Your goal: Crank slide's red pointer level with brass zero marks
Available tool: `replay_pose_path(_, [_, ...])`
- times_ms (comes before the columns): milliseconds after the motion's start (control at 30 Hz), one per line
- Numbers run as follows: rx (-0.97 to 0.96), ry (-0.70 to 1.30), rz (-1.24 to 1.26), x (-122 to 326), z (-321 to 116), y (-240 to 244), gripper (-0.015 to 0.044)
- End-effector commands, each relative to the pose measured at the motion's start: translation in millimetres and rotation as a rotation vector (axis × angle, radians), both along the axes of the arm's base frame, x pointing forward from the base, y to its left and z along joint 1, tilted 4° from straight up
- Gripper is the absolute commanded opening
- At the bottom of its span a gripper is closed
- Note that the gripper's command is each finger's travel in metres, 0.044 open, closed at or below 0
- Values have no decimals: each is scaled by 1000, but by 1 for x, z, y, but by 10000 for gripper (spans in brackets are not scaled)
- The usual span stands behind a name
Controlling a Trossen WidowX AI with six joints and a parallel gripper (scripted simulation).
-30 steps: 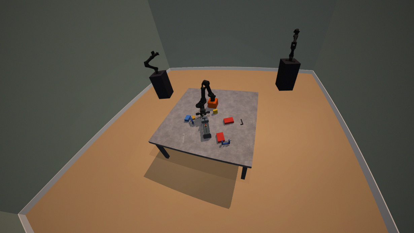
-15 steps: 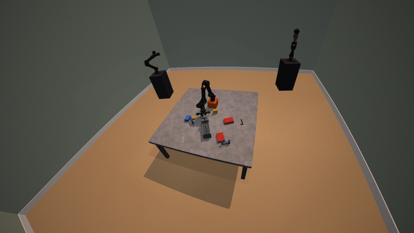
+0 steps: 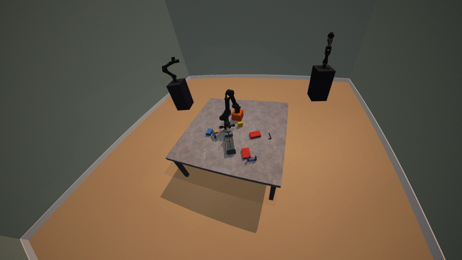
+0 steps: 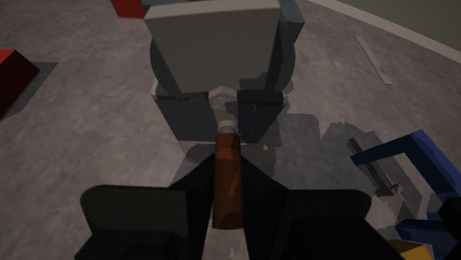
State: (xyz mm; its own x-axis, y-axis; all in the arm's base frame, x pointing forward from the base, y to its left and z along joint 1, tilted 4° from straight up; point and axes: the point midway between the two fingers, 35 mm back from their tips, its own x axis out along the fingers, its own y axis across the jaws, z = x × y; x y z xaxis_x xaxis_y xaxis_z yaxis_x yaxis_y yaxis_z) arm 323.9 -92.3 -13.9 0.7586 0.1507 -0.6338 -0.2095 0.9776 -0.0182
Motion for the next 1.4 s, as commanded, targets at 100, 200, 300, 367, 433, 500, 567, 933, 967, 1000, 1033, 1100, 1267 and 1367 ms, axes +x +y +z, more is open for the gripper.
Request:
replay_pose_path(100, [17, 7, 19, -2, -1, 10, 0])
replay_pose_path(200, [17, 7, 19, -2, -1, 11, 0])
replay_pose_path(300, [17, 8, 19, -2, -1, 11, 0])
replay_pose_path(367, [17, 8, 19, -3, 0, 12, 0])
replay_pose_path(433, [17, 8, 19, -3, 0, 13, 0])
replay_pose_path(500, [17, 8, 19, -3, 0, 14, 0])
replay_pose_path(567, [18, 8, 19, -3, 1, 15, 0])
replay_pose_path(933, [18, 8, 19, -5, 5, 21, 0])
replay_pose_path(967, [18, 8, 19, -5, 5, 22, 0])
replay_pose_path(1000, [18, 8, 19, -5, 6, 23, 0])
replay_pose_path(1033, [18, 8, 19, -5, 7, 24, 0])
replay_pose_path(1100, [18, 8, 19, -6, 8, 25, 0])
replay_pose_path(1267, [19, 8, 19, -7, 13, 29, 0])
replay_pose_path(1367, [19, 7, 19, -8, 16, 31, 0])
